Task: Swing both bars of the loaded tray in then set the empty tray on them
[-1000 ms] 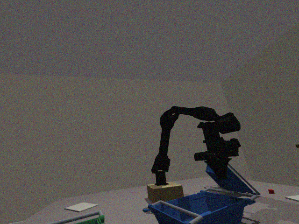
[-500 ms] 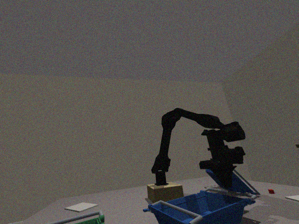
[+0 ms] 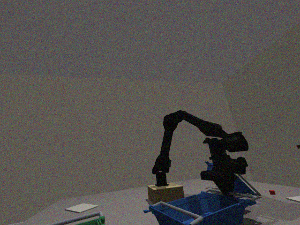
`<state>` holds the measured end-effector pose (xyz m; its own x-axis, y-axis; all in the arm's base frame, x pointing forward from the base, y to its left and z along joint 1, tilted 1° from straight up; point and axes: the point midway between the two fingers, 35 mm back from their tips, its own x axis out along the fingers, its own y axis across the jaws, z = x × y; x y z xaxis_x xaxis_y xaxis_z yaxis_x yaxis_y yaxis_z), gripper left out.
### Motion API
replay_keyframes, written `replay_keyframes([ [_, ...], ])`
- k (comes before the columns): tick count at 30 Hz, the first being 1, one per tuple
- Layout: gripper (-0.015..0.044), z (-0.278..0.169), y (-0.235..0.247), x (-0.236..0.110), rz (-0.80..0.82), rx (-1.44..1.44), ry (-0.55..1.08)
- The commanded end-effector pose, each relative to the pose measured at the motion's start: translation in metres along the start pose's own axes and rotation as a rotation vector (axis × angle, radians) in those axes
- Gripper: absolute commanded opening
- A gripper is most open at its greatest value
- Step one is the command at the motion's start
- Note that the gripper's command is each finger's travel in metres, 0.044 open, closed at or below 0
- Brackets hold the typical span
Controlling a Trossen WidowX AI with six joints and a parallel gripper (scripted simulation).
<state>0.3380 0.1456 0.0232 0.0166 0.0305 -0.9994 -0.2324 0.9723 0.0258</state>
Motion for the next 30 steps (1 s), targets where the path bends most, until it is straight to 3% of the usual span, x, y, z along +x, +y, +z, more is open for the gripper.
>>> replay_keyframes([
  [1, 0.0085, 0.001, -0.010, -0.017, 0.001, 0.000, -0.004],
  [14, 0.0085, 0.001, -0.040, -0.028, -0.002, 0.000, -0.004],
  [25, 0.0085, 0.001, -0.073, -0.007, -0.005, 0.000, -0.004],
  [30, 0.0085, 0.002, -0.071, -0.023, -0.005, 0.000, -0.004],
])
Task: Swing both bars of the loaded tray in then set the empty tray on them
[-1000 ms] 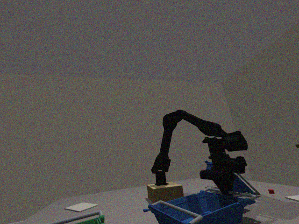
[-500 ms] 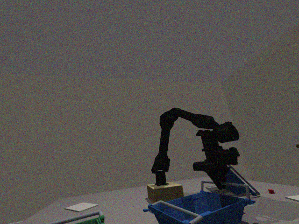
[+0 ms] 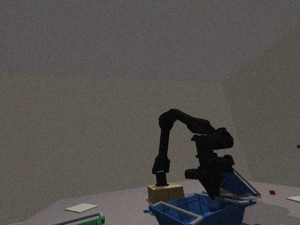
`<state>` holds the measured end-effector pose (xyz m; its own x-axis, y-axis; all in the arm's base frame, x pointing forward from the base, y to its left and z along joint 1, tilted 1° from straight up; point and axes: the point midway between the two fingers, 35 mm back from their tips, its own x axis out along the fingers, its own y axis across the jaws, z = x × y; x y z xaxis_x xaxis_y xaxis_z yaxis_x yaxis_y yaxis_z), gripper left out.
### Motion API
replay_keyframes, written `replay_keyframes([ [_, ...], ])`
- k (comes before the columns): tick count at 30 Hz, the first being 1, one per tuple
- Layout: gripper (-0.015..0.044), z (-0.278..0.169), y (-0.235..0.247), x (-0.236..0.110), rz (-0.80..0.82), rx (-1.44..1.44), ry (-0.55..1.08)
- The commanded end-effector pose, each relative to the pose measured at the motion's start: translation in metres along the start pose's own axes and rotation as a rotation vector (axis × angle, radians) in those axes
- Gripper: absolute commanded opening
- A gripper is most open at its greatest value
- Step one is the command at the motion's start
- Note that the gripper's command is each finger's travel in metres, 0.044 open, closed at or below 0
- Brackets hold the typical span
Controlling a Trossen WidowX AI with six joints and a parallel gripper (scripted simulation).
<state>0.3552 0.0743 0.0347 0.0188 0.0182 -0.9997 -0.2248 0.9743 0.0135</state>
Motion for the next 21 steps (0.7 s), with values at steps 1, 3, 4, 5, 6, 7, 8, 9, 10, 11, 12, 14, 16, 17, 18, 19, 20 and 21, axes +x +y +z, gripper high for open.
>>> replay_keyframes([
  [1, 0.0085, 0.002, 0.002, -0.016, 0.008, -0.008, -0.004],
  [3, 0.0085, 0.003, 0.004, -0.029, 0.008, -0.008, -0.005],
  [4, 0.0085, 0.003, 0.004, -0.034, 0.008, -0.008, -0.005],
  [5, 0.0085, 0.003, 0.005, -0.039, 0.008, -0.008, -0.005],
  [6, 0.0085, 0.003, 0.005, -0.042, 0.008, -0.008, -0.005],
  [7, 0.0085, 0.003, 0.005, -0.043, 0.008, -0.008, -0.005],
  [8, 0.0085, 0.003, 0.005, -0.043, 0.008, -0.008, -0.005],
  [9, 0.0085, 0.004, 0.003, -0.035, 0.002, -0.009, -0.014],
  [10, 0.0085, 0.004, 0.003, -0.035, 0.002, -0.009, -0.014],
  [11, 0.0085, 0.004, 0.003, -0.035, 0.002, -0.009, -0.014],
  [12, 0.0085, 0.004, 0.003, -0.035, 0.002, -0.009, -0.014],
  [14, 0.0085, 0.004, 0.003, -0.035, 0.002, -0.009, -0.014],
  [16, 0.0085, 0.004, 0.003, -0.035, 0.002, -0.009, -0.014],
  [17, 0.0085, 0.004, 0.003, -0.035, 0.002, -0.009, -0.014],
  [18, 0.0085, 0.004, 0.003, -0.035, 0.002, -0.009, -0.014],
  [19, 0.0085, 0.004, 0.003, -0.035, 0.002, -0.009, -0.014],
  [20, 0.0085, 0.004, 0.003, -0.035, 0.002, -0.009, -0.014],
  [21, 0.0085, 0.004, 0.003, -0.035, 0.002, -0.009, -0.014],
])
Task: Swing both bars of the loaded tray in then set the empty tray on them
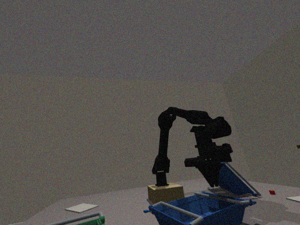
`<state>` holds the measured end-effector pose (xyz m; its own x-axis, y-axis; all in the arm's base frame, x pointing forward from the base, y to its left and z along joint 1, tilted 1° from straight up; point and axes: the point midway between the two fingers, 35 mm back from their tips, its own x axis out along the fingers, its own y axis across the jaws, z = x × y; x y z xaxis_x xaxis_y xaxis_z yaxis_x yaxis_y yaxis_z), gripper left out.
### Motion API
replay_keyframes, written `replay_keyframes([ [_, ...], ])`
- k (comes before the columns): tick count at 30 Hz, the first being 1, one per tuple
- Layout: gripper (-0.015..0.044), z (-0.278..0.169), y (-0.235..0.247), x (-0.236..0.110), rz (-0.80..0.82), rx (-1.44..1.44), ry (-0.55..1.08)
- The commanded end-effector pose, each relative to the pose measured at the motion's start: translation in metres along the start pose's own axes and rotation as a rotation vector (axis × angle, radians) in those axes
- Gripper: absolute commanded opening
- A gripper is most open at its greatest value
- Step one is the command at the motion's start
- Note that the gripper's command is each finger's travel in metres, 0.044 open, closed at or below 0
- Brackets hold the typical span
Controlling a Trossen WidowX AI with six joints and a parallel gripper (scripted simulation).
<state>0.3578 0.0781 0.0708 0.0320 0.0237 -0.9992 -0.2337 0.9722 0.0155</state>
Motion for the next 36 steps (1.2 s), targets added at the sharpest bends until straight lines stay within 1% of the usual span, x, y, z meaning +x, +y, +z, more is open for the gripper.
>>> replay_keyframes([
  [1, 0.0085, 0.000, 0.000, 0.000, 0.000, 0.000, 0.000],
  [8, 0.0085, 0.000, 0.000, 0.000, 0.000, 0.000, 0.000],
  [11, 0.0006, 0.000, 0.000, 0.000, 0.000, 0.000, 0.000],
  [12, 0.0000, 0.000, 0.000, 0.000, 0.000, 0.000, 0.000],
  [22, 0.0000, 0.001, 0.000, -0.002, 0.000, 0.000, -0.001],
  [24, 0.0000, 0.003, 0.000, -0.012, 0.000, 0.000, -0.004],
  [26, 0.0000, 0.007, 0.000, -0.030, 0.000, 0.001, -0.009],
  [33, 0.0000, 0.004, -0.001, -0.125, -0.001, 0.002, -0.035],
  [34, 0.0000, 0.001, -0.001, -0.136, -0.001, 0.002, -0.038],
  [36, 0.0000, -0.001, -0.001, -0.144, -0.001, 0.002, -0.040],
])
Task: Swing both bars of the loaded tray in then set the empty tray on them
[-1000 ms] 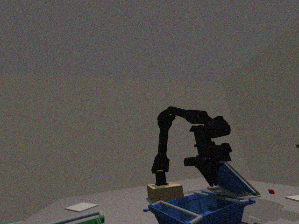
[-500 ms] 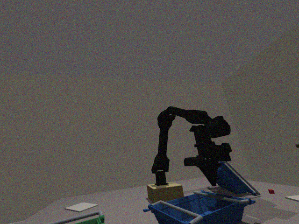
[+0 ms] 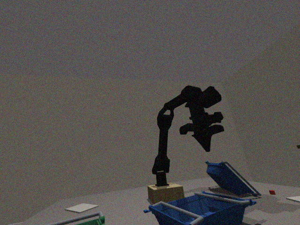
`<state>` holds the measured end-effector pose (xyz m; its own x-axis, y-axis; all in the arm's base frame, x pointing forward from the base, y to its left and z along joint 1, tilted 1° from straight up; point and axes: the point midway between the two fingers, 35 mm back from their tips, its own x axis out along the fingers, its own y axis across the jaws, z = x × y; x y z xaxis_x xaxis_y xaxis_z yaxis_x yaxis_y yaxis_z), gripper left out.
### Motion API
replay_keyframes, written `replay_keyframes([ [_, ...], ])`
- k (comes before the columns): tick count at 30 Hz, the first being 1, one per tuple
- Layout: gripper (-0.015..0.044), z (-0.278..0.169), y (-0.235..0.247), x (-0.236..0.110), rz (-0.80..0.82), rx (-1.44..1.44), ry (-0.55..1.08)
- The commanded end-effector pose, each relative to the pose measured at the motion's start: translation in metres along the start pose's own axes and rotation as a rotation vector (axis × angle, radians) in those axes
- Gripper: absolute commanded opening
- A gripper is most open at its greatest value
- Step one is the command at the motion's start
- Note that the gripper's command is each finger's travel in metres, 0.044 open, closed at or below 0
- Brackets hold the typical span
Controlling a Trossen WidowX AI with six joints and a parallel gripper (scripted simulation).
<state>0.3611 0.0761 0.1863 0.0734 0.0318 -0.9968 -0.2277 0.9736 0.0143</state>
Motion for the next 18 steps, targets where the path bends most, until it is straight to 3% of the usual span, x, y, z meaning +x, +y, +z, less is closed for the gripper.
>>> replay_keyframes([
  [1, 0.0000, 0.000, 0.003, 0.000, 0.001, -0.018, 0.000],
  [8, 0.0000, -0.019, 0.111, -0.002, 0.025, -0.712, 0.008],
  [18, 0.0000, -0.091, 0.237, -0.011, 0.061, -1.637, -0.014],
])
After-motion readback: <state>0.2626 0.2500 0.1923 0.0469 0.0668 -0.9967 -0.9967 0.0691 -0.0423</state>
